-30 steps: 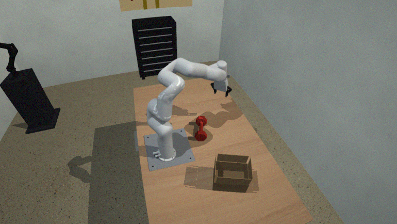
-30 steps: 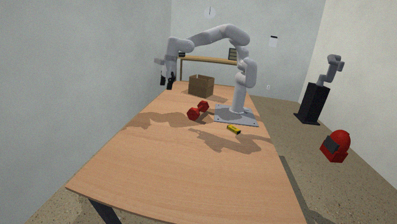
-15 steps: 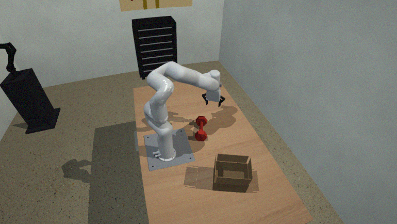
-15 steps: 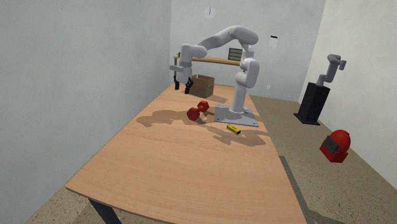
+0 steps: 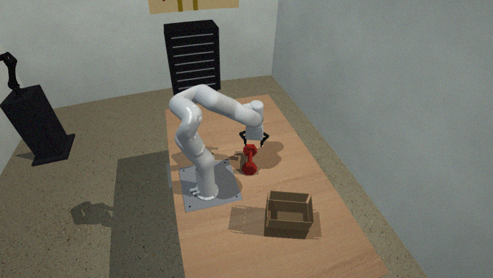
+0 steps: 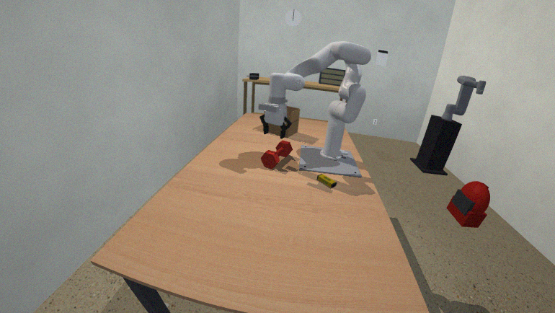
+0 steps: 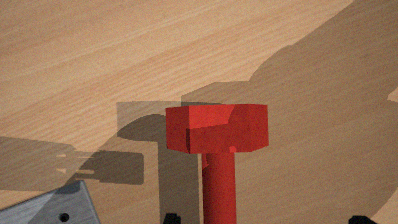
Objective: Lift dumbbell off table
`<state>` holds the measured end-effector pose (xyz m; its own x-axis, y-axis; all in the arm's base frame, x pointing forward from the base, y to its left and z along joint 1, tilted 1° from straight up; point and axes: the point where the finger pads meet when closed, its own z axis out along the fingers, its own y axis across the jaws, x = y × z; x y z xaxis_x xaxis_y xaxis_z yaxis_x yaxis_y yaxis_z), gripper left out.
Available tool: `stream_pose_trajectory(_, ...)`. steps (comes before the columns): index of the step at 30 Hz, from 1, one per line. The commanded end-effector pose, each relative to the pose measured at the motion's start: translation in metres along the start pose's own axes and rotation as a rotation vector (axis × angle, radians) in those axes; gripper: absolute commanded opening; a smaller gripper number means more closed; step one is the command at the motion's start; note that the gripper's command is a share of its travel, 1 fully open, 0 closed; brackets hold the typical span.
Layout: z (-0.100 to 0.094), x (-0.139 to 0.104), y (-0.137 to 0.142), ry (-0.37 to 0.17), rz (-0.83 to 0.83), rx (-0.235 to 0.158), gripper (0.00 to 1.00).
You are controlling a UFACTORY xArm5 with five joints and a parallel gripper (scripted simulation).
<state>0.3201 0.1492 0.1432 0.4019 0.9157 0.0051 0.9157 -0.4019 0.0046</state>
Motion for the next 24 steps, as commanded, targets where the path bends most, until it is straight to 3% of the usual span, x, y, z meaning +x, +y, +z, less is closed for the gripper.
stream_pose_trajectory(1, 0.008, -0.02, -0.015, -0.004, -0.044, 0.004, 1.0)
stream_pose_trajectory(10, 0.013, -0.021, -0.015, -0.004, -0.046, 0.004, 1.0)
stream_pose_trajectory(19, 0.083, -0.022, -0.014, -0.004, -0.046, 0.004, 1.0)
stream_pose_trajectory(21, 0.083, -0.022, -0.014, -0.004, -0.046, 0.004, 1.0)
stream_pose_trajectory(24, 0.103, -0.023, -0.014, -0.004, -0.046, 0.004, 1.0)
